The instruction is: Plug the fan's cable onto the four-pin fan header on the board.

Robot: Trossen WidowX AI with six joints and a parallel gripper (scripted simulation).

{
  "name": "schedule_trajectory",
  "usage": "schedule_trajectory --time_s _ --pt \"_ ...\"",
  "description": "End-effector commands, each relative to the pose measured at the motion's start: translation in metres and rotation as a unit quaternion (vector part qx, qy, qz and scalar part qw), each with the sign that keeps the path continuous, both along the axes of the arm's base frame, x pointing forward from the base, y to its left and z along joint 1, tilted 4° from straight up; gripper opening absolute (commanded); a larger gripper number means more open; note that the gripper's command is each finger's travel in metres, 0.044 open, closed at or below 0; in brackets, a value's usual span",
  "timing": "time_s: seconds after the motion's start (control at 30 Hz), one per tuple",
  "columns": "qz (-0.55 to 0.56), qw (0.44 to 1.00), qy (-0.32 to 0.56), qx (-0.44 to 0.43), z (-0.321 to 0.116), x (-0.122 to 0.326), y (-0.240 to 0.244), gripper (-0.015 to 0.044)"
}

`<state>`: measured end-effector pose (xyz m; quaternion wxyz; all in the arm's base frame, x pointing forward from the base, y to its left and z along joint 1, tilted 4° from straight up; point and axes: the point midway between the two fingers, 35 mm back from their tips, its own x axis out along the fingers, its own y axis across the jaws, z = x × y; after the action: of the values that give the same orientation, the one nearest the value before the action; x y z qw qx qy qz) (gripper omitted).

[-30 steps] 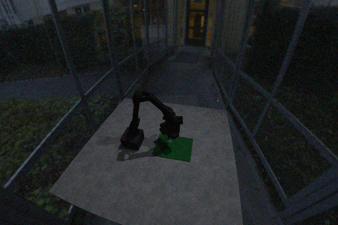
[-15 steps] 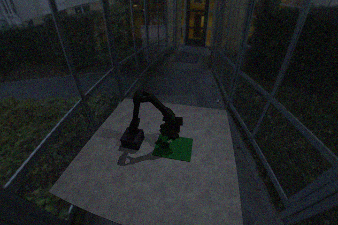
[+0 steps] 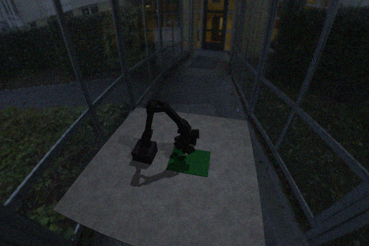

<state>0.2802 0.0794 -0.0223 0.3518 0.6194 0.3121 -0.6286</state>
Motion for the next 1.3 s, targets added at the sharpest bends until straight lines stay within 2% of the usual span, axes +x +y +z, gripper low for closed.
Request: schedule_trajectory --time_s 0.0,1.27 --pt "0.003 1.000 0.001 0.001 -0.0012 0.0000 0.0001 0.0000" --pt "0.006 1.000 0.001 0.001 -0.0076 0.0002 -0.0003 0.0000"
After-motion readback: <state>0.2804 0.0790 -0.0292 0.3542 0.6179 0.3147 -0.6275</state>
